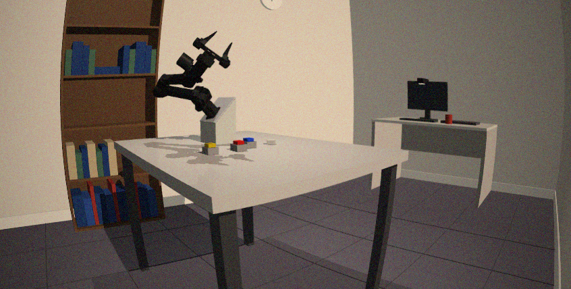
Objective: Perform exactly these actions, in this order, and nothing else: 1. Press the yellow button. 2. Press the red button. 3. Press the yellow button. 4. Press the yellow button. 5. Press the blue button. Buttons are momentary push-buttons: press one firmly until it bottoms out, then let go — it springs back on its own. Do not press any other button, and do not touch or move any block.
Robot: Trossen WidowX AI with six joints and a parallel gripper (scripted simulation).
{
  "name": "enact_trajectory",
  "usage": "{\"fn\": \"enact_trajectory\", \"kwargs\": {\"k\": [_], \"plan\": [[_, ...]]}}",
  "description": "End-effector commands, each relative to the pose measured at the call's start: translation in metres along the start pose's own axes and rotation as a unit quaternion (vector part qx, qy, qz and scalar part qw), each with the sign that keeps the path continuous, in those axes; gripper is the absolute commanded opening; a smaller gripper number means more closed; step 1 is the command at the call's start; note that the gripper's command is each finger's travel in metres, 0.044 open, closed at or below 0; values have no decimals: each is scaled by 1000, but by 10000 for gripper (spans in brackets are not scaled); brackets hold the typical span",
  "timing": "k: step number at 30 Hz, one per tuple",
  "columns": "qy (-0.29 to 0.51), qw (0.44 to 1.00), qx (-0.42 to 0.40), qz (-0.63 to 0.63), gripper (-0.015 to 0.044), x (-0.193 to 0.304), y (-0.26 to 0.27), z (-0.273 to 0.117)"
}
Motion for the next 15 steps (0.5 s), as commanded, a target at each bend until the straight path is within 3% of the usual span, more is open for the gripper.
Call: {"fn": "enact_trajectory", "kwargs": {"k": [1,3,8,15], "plan": [[-7,1000,6,-3,400,-2,-1,1],[-60,996,57,-25,400,-19,-7,9],[-197,922,307,-128,400,-78,-39,18],[-183,724,622,-237,400,-125,-71,-6]]}}
Point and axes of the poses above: the point midway between the two fingers, 35 mm back from their tips, its own z axis out along the fingers, its own y axis across the jaws, x = y × z, the point moved 7 cm from there along -z, back along the fingers
